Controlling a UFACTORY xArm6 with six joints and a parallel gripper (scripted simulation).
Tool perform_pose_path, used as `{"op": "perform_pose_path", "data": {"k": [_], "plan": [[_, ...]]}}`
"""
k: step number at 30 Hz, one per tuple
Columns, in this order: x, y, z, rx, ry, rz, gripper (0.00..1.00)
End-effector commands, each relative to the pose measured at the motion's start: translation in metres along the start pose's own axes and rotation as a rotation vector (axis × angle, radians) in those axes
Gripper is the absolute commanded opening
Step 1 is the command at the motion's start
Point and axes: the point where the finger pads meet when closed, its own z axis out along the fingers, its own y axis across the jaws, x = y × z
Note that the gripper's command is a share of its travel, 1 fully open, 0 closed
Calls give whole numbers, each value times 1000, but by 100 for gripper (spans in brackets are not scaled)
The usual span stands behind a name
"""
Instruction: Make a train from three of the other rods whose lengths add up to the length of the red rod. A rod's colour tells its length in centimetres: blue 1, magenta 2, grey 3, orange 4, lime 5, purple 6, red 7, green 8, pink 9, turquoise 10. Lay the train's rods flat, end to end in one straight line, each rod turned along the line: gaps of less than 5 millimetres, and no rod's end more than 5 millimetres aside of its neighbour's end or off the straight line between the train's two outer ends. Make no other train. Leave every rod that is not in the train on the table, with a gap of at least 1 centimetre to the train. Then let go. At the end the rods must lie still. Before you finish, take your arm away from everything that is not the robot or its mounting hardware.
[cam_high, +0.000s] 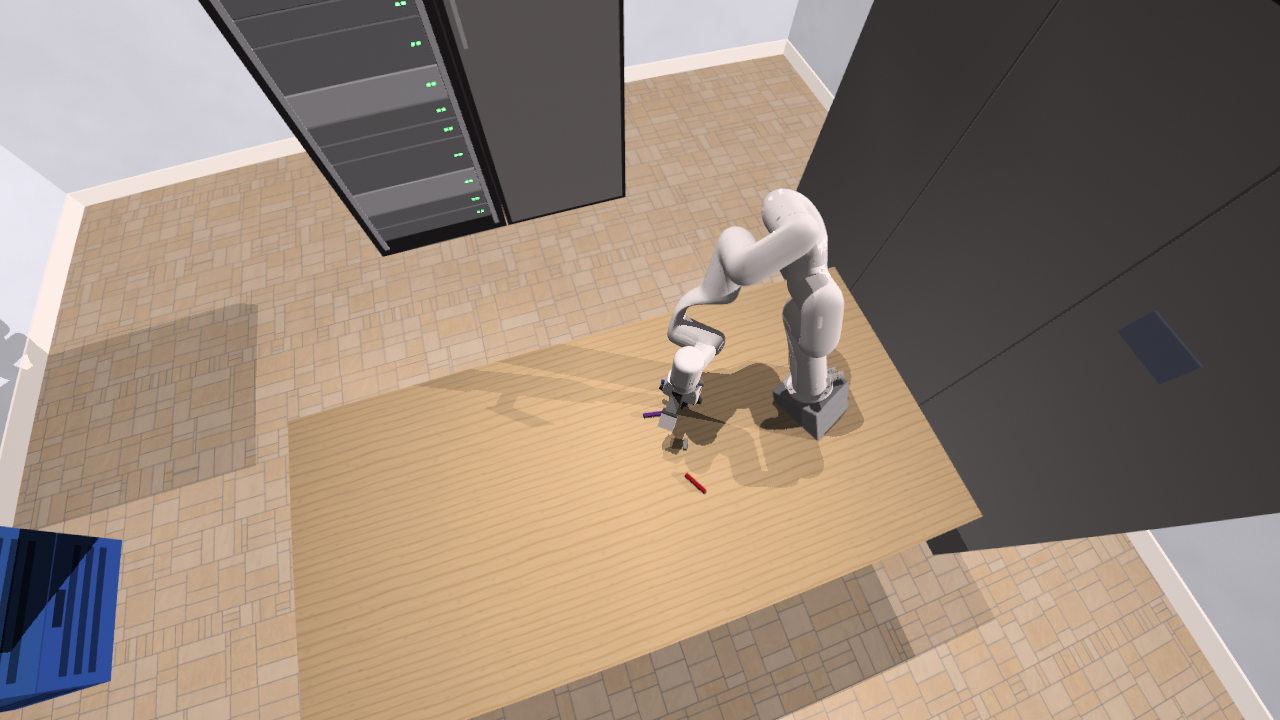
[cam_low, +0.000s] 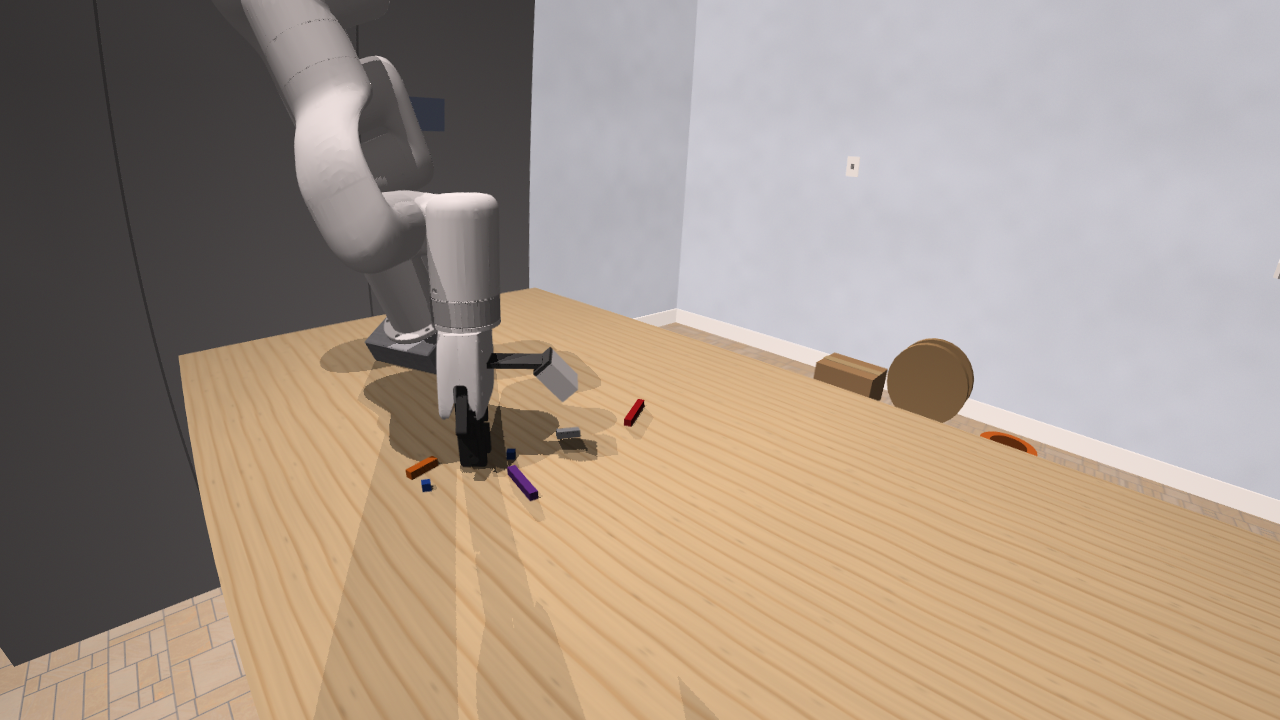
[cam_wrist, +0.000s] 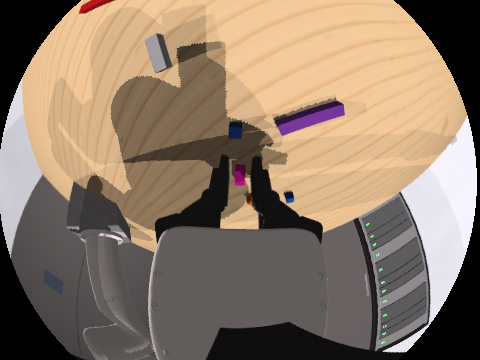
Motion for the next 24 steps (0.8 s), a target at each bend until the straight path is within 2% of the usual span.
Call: {"op": "perform_pose_path", "data": {"k": [1, 14, 15, 24], "plan": [[1, 1, -1, -2, 2, 0, 24], [1, 1, -1, -2, 2, 0, 24], [1, 1, -1, -2, 2, 0, 4], [1, 1, -1, -2, 2, 0, 4]]}}
